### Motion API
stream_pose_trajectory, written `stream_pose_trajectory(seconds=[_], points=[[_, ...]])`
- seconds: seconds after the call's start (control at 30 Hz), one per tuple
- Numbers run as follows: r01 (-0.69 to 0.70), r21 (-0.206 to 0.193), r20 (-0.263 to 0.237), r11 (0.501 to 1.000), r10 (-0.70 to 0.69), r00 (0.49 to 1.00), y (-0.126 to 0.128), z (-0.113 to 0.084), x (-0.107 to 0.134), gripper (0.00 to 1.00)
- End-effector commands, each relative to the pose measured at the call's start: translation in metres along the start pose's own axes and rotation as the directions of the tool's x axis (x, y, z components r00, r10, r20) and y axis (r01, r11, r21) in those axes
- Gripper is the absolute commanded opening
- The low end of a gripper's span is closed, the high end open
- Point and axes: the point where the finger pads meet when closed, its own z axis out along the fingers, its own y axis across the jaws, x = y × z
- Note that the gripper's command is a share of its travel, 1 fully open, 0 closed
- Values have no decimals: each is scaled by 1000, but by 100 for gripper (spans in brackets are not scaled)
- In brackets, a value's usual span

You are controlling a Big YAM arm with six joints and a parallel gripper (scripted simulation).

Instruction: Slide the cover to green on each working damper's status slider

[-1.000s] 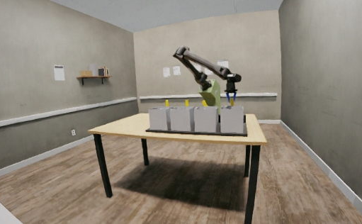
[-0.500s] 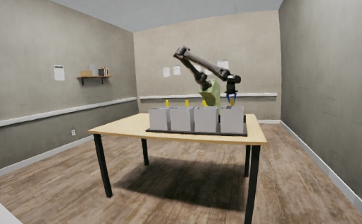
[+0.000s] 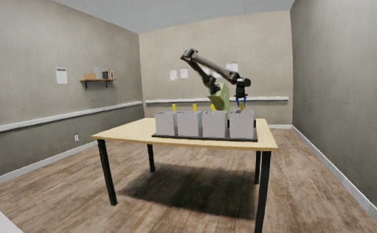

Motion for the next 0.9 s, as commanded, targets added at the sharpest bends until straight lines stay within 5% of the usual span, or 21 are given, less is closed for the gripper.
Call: stream_pose_trajectory(seconds=[0.0, 0.73, 0.77, 0.87], points=[[2, 1, -2, 1000, -2, 1000, 0, 3, 0, 36], [2, 1, -2, 1000, -2, 1000, 0, 3, 0, 36], [2, 1, -2, 1000, -2, 1000, 0, 3, 0, 17], [-3, -1, 0, 1000, 3, 1000, 0, 2, -1, 17]])
